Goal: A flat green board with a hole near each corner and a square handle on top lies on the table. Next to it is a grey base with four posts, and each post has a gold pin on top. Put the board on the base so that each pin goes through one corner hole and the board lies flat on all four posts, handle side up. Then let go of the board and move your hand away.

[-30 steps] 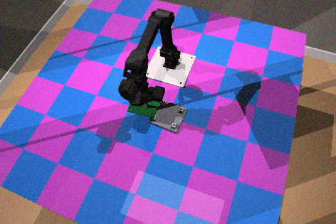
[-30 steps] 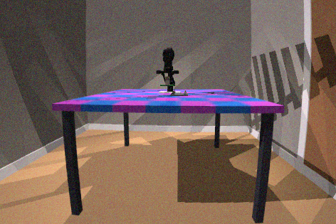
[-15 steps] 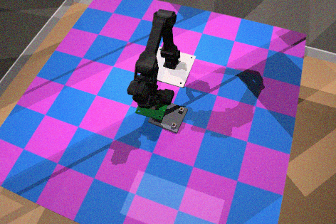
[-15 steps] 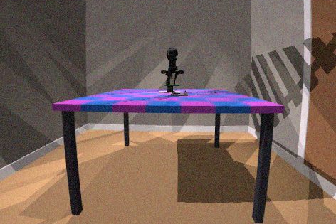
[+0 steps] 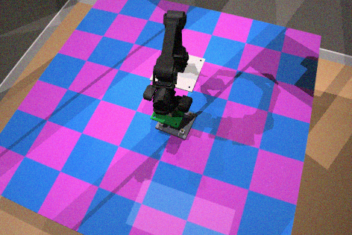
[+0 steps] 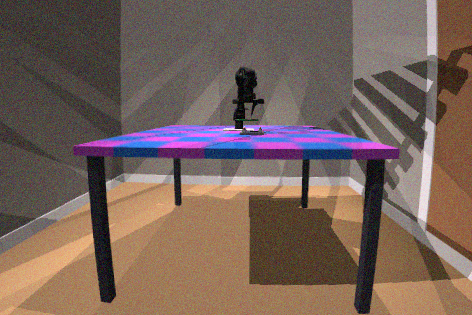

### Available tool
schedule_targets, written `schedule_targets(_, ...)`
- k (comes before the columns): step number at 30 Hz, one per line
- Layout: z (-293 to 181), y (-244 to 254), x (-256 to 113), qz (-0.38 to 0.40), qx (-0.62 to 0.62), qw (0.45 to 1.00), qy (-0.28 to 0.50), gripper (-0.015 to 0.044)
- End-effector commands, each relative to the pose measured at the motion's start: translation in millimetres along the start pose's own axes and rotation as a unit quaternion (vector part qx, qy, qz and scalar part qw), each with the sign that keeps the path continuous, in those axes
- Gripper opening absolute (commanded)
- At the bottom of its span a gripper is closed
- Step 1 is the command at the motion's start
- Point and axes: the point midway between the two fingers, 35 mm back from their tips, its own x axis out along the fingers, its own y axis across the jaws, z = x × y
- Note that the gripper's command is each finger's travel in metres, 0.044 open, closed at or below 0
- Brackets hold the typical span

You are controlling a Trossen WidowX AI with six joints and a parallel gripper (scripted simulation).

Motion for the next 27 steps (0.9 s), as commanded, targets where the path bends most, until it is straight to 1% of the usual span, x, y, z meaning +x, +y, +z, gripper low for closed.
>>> schedule_targets(1, -3, 8, 0, 0.002, 0.009, 1.000, 0.002, 0.0000)
schedule_targets(8, -8, 24, 0, 0.003, 0.021, 1.000, 0.003, 0.0000)
schedule_targets(27, -8, 23, 6, 0.002, 0.019, 1.000, 0.001, 0.0000)
